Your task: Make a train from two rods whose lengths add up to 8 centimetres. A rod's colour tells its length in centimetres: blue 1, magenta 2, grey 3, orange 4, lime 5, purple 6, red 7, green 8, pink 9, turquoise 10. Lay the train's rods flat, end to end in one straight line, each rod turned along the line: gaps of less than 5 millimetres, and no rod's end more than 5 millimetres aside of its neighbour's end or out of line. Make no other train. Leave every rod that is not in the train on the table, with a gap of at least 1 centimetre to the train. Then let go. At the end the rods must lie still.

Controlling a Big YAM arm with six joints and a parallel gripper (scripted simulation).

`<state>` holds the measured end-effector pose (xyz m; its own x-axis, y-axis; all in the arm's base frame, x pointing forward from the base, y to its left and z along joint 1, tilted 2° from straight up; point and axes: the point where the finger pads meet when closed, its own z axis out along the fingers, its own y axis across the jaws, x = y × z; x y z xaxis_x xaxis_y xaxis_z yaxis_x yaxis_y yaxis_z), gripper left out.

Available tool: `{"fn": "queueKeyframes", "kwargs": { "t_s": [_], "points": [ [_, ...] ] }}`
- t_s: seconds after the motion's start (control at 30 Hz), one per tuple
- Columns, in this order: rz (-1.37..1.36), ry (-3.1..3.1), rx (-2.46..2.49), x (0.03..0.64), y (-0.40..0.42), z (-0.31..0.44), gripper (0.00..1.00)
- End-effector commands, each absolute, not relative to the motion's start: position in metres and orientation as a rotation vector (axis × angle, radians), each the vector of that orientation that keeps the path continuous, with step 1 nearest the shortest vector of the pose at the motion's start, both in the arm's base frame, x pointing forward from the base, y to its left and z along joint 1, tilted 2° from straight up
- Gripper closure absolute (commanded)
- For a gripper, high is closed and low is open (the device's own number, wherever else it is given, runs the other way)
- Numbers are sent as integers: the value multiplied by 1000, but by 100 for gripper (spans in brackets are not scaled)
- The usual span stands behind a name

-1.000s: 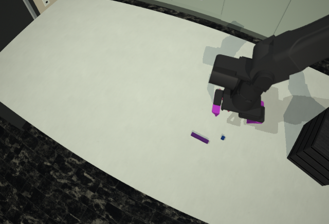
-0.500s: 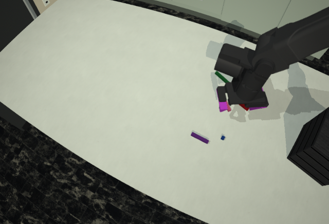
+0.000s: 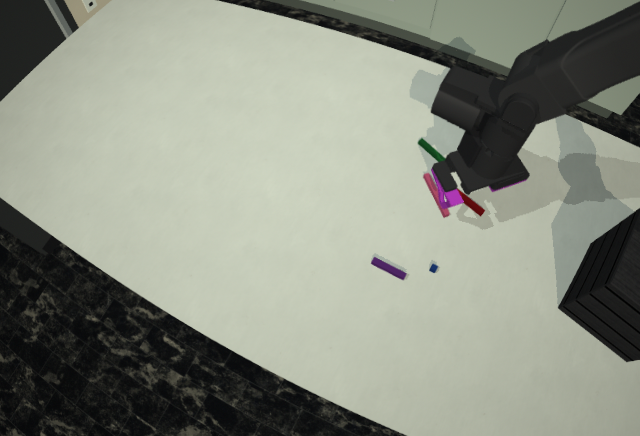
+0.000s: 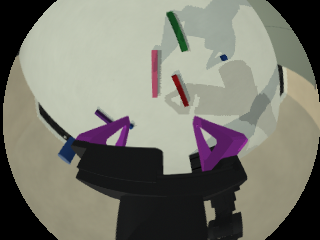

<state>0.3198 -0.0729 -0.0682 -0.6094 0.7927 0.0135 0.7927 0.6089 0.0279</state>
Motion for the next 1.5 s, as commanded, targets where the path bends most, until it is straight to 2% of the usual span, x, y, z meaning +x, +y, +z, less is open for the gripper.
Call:
{"fn": "queueKeyframes", "kwargs": {
  "t_s": [0.0, 0.67, 0.7, 1.47],
  "points": [
    [52, 2875, 1218, 321, -79, -68, 0],
    [47, 3048, 659, 306, -107, -76, 0],
    [47, 3047, 661, 306, -108, -76, 77],
    [47, 3043, 685, 304, -111, -76, 77]
  ]
}}
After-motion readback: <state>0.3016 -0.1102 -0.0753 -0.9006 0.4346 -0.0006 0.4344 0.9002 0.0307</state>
